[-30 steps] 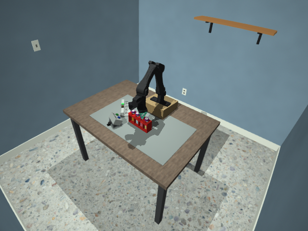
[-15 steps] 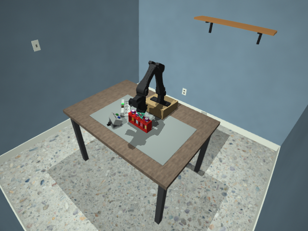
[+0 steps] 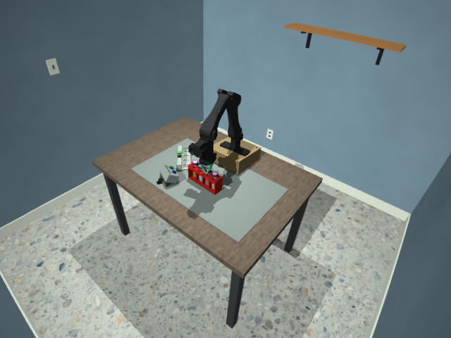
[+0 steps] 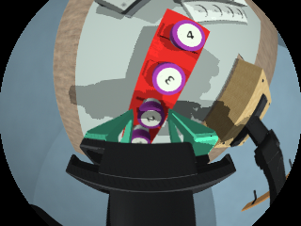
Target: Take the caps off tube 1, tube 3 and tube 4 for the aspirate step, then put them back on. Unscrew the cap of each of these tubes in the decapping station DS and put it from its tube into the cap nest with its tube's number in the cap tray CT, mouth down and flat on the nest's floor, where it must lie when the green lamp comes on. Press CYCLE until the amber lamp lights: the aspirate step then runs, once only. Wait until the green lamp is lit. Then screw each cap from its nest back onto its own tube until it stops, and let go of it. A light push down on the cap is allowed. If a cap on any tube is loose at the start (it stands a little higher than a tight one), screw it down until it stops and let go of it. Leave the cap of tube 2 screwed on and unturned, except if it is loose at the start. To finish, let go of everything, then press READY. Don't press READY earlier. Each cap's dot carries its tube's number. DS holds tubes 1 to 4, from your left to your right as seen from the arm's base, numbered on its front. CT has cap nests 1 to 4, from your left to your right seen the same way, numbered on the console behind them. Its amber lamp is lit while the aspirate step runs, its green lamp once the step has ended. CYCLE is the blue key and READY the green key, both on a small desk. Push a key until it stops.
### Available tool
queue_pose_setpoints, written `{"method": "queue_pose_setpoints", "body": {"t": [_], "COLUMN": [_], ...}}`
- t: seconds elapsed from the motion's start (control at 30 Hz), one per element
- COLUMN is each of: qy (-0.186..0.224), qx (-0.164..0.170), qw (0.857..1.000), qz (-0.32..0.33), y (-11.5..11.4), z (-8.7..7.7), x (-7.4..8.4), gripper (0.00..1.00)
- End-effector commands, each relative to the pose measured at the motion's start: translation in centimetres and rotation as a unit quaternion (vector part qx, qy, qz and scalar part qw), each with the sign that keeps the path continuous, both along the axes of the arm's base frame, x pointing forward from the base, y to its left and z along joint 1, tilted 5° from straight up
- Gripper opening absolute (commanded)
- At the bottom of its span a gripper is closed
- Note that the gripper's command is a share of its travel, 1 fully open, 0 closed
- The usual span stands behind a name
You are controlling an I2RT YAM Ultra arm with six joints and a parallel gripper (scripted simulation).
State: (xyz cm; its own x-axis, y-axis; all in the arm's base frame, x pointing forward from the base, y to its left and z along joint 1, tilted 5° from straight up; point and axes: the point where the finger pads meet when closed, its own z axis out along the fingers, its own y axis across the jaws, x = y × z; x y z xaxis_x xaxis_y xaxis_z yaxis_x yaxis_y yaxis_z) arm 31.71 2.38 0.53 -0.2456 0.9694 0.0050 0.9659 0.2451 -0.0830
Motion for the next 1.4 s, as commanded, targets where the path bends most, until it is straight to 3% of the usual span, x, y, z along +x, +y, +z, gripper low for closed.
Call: {"method": "queue_pose_setpoints", "body": {"t": [0.0, 0.23, 0.6, 0.8, 0.83, 0.97, 1.1, 1.13, 1.17, 1.2, 1.23, 1.27, 1.37], "qy": [-0.005, -0.005, -0.005, -0.005, -0.005, -0.002, -0.001, -0.001, -0.001, 0.000, 0.000, 0.001, 0.001], "qx": [0.000, 0.000, 0.000, 0.000, 0.003, 0.014, 0.018, 0.021, 0.021, 0.024, 0.024, 0.027, 0.027], "qw": [1.000, 1.000, 1.000, 1.000, 0.999, 0.981, 0.970, 0.959, 0.959, 0.946, 0.946, 0.932, 0.932], "qz": [-0.003, -0.003, -0.003, -0.003, 0.038, 0.194, 0.244, 0.284, 0.284, 0.323, 0.323, 0.362, 0.362], "y": [0.0, 0.0, 0.0, 0.0, -0.8, -4.0, -4.8, -5.6, -5.6, -6.4, -6.4, -7.2, -7.2], "z": [0.3, 1.5, 4.8, 4.9, 4.8, 4.8, 4.8, 4.8, 4.8, 4.8, 4.8, 4.8, 4.8], "x": [0.2, 0.3, 0.5, 0.6, 0.8, 1.7, 1.9, 2.1, 2.1, 2.3, 2.3, 2.5, 2.5], "gripper": [0.49, 0.49, 0.49, 0.49, 0.00, 0.00, 0.00, 0.00, 0.00, 0.00, 0.00, 0.00, 0.00]}}
